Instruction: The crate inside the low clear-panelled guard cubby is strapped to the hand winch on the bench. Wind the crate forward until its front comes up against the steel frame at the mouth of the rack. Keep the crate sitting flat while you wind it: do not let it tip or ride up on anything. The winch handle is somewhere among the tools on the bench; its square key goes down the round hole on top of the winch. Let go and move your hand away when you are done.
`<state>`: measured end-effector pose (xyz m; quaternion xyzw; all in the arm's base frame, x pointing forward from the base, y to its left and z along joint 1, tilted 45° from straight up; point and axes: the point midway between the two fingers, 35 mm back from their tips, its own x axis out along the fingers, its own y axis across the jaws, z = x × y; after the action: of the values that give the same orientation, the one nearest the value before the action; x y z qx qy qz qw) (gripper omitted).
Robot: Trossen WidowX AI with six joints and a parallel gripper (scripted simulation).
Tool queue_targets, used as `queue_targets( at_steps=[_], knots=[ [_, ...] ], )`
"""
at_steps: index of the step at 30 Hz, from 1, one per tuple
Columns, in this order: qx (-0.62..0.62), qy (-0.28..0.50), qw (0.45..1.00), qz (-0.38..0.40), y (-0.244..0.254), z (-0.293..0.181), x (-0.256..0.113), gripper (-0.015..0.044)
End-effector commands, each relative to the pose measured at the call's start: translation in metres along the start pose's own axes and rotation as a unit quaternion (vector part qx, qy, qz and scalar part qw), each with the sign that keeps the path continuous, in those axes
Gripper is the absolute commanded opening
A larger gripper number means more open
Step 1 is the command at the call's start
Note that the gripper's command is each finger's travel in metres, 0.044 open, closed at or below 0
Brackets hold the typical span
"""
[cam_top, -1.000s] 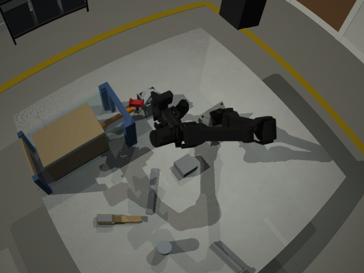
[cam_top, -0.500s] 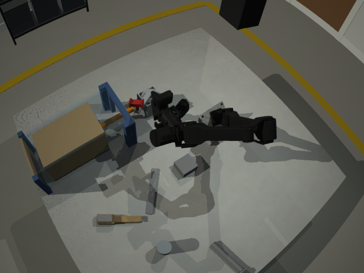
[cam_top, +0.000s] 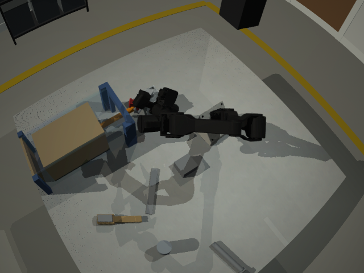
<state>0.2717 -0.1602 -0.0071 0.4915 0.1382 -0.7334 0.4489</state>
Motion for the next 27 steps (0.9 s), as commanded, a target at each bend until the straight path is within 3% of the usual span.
queue_targets(
  at_steps=[1,6,12,19,27],
  knots=[
    [-0.248,0.064,0.964,-0.073,0.003,-0.004,0.019,0.044],
    [-0.453,0.154,0.871,-0.107,0.001,-0.006,0.035,0.044],
    [-0.641,0.282,0.708,-0.087,-0.001,-0.007,0.052,0.044],
    [-0.742,0.385,0.549,-0.016,-0.003,-0.007,0.064,0.044],
    [-0.801,0.462,0.362,0.117,-0.003,-0.005,0.075,0.044]
  ],
)
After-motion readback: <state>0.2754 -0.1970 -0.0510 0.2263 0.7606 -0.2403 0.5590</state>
